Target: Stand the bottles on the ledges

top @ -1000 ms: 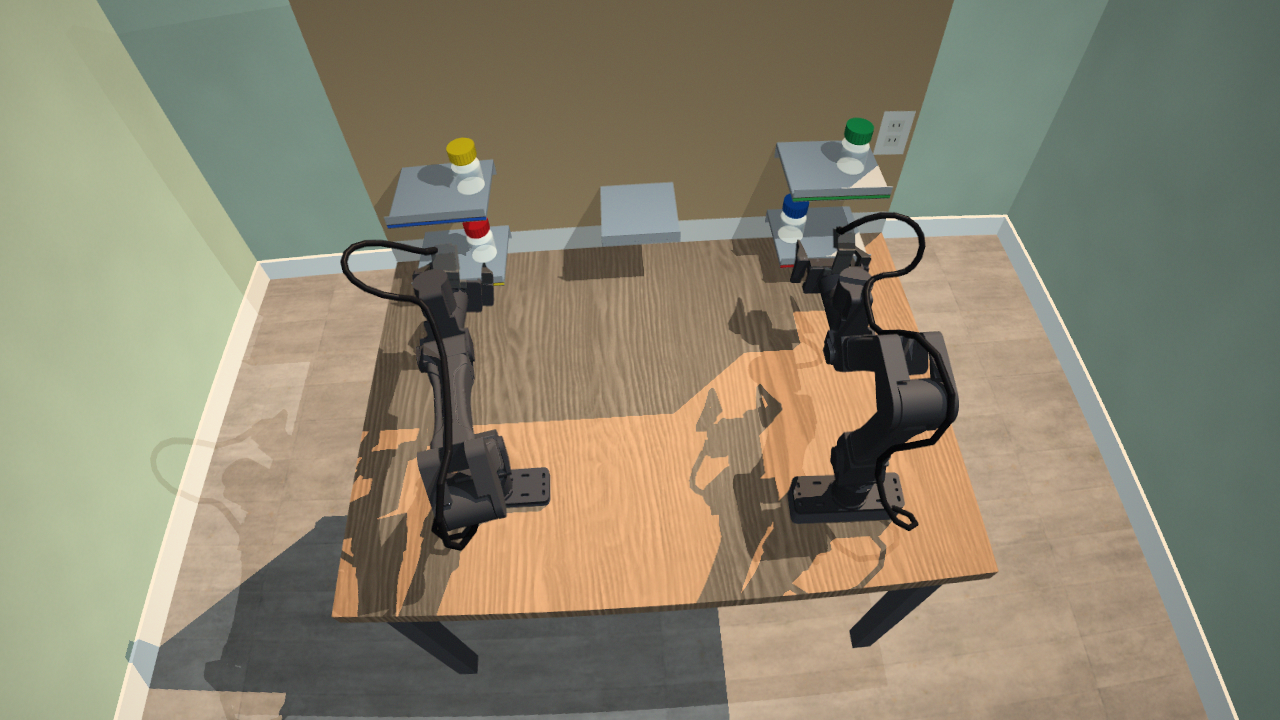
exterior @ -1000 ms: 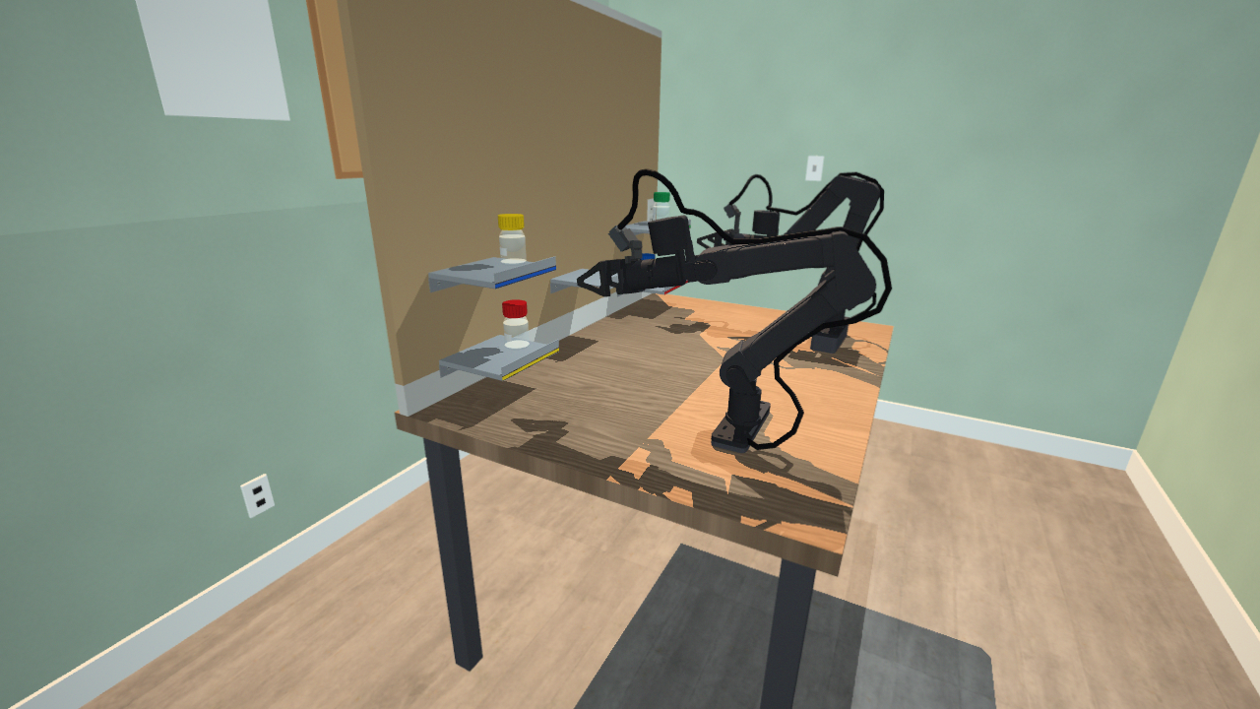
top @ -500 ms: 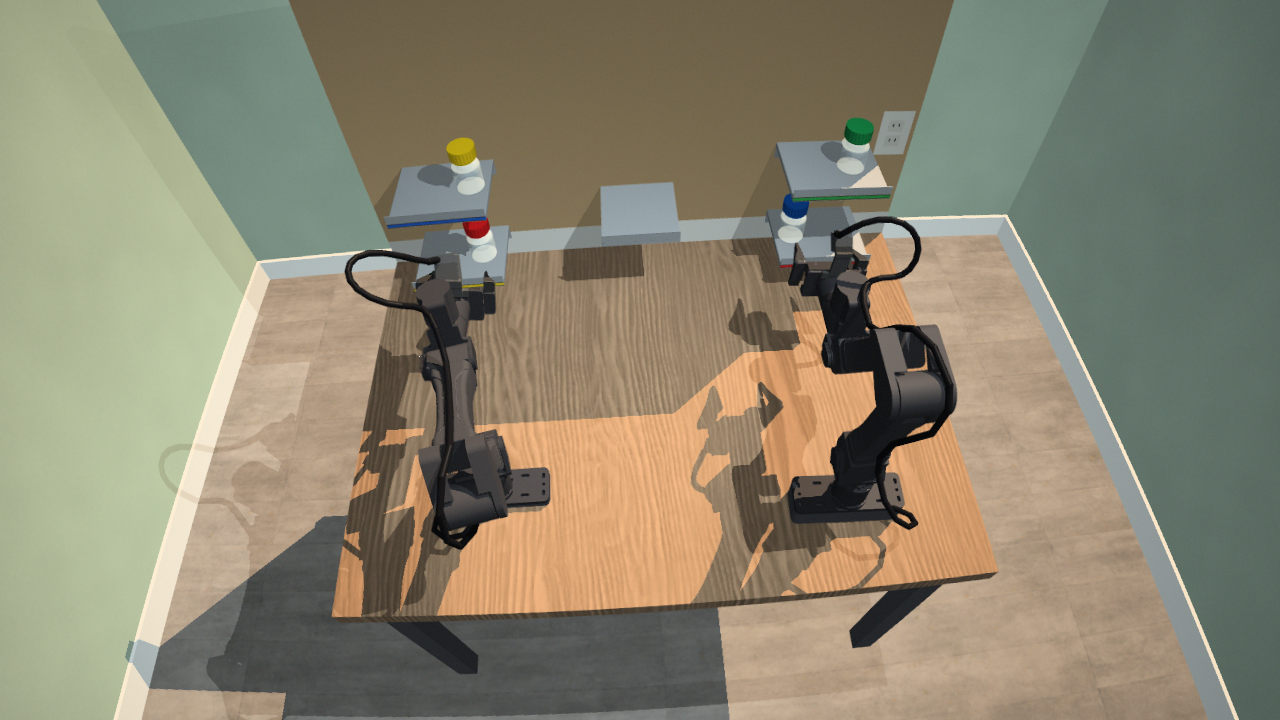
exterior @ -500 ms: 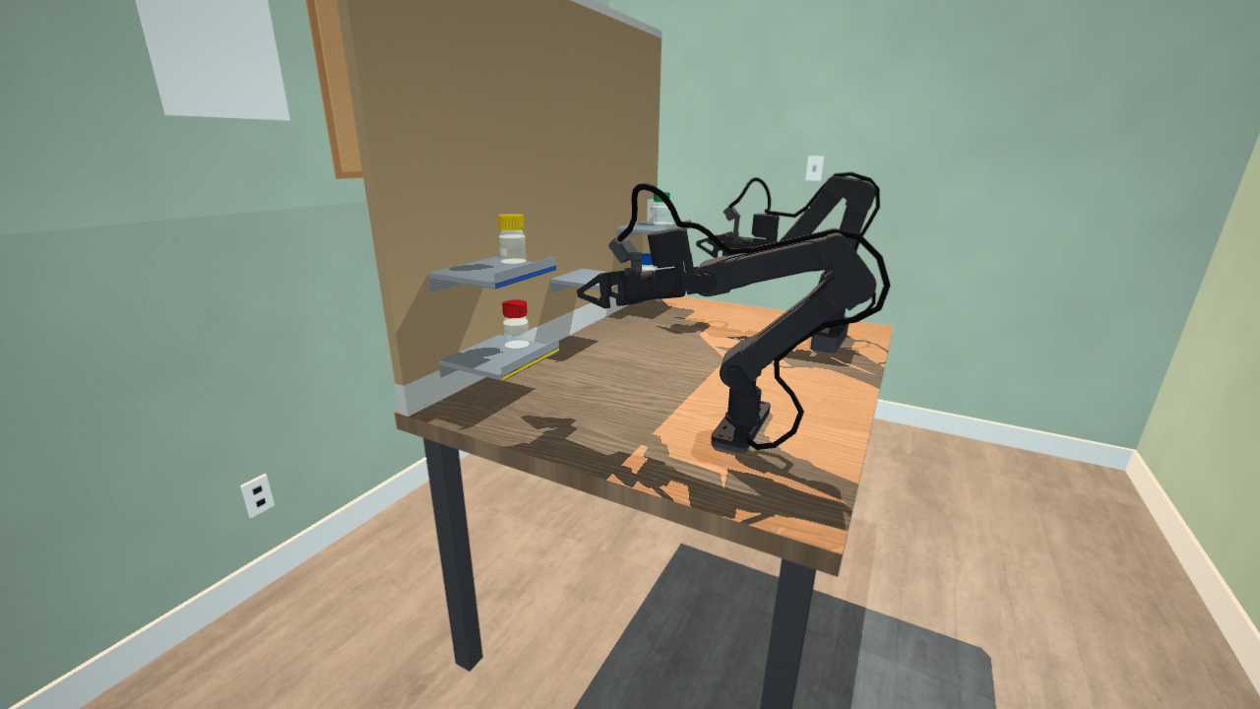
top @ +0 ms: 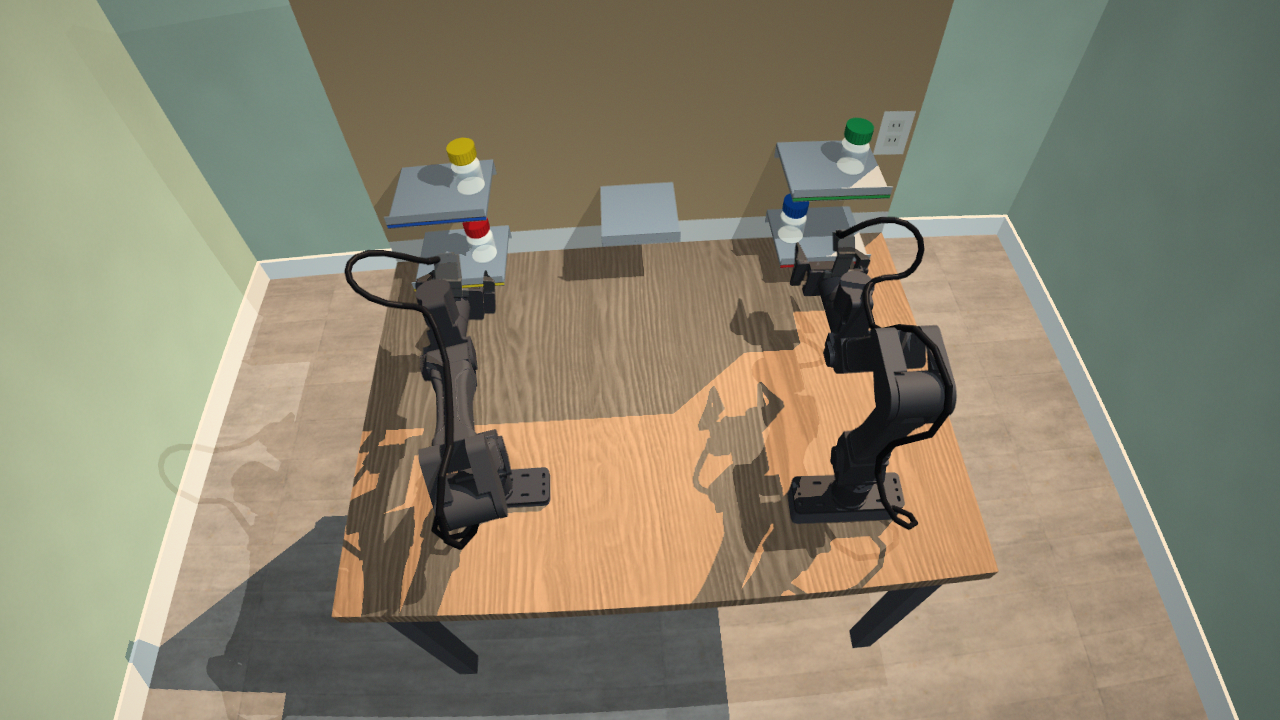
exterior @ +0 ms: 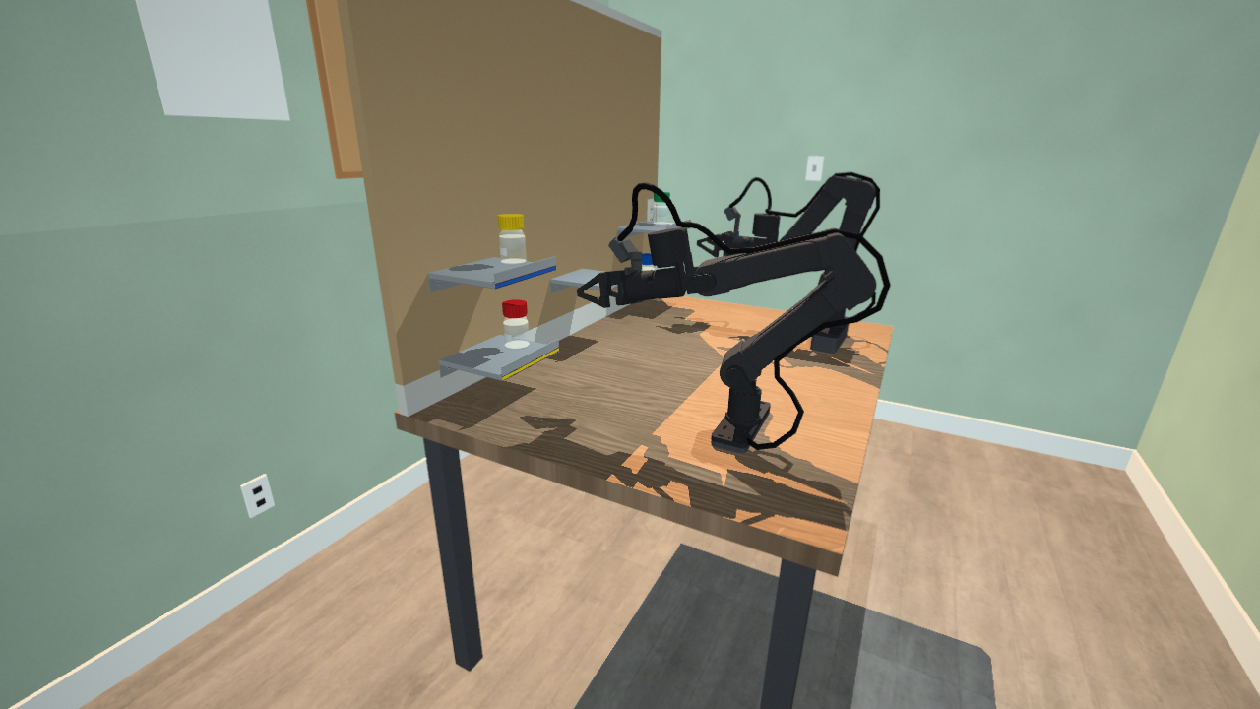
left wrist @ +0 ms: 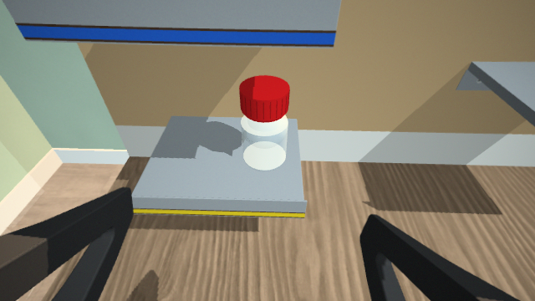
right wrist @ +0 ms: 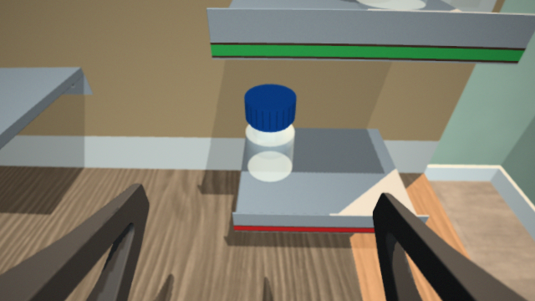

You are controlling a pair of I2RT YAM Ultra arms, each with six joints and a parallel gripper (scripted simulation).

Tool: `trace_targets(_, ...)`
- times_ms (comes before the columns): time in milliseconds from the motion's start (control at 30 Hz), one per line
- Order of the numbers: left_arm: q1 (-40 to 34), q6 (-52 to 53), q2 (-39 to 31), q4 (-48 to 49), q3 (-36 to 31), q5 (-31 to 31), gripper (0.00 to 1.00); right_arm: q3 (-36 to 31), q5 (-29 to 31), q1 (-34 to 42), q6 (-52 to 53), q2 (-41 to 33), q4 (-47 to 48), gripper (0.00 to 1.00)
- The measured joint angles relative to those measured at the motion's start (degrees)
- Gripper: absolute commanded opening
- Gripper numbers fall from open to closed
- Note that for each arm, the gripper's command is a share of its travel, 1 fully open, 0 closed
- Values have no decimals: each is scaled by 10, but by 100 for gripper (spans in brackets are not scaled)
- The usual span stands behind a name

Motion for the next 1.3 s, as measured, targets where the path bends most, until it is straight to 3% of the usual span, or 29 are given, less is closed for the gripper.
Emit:
trace_targets(433,0,0,0,0,0,0,100,11,-80,-151,1,12,-1,100)
trace_targets(700,0,0,0,0,0,0,100,14,-90,-158,1,16,-1,100)
trace_targets(767,0,0,0,1,0,0,81,14,-91,-158,1,16,-1,100)
trace_targets(1033,0,-10,11,63,-1,-6,81,14,-92,-158,1,16,-3,100)
trace_targets(1167,-5,-22,58,134,-8,-13,81,14,-76,-141,-1,12,-22,100)
trace_targets(1300,-18,-38,153,216,-16,-20,81,14,-41,-61,-8,-21,-64,100)
